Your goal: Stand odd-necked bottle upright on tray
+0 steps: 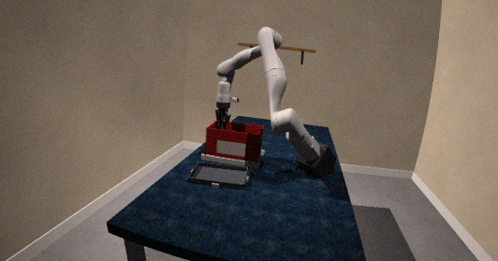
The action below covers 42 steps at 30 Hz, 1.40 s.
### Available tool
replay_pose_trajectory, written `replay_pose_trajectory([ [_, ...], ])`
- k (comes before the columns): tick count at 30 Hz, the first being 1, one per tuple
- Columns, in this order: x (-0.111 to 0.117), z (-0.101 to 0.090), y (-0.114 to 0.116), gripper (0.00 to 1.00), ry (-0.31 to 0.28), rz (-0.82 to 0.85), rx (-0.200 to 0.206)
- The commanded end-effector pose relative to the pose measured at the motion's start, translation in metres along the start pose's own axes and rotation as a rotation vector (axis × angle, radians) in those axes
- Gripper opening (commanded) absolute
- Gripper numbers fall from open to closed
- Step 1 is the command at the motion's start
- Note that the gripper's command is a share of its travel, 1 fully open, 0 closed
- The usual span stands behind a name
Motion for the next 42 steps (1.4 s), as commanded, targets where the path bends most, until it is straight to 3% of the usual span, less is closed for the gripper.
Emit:
replay_pose_trajectory([
  [1, 0.0002, -0.0008, -0.0005, 0.64, 0.000, 0.000, 0.002],
  [42, 0.0002, -0.0076, -0.0005, 0.64, 0.000, 0.000, 0.002],
])
Point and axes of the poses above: the point where the finger pads meet when closed, its own z axis out along the fingers, its own y axis across the jaws, x = y × z, the point moved 1 cm from there along -z, back along the fingers, and after that the axes turned 5 degrees about -z, right-handed, at the moved point
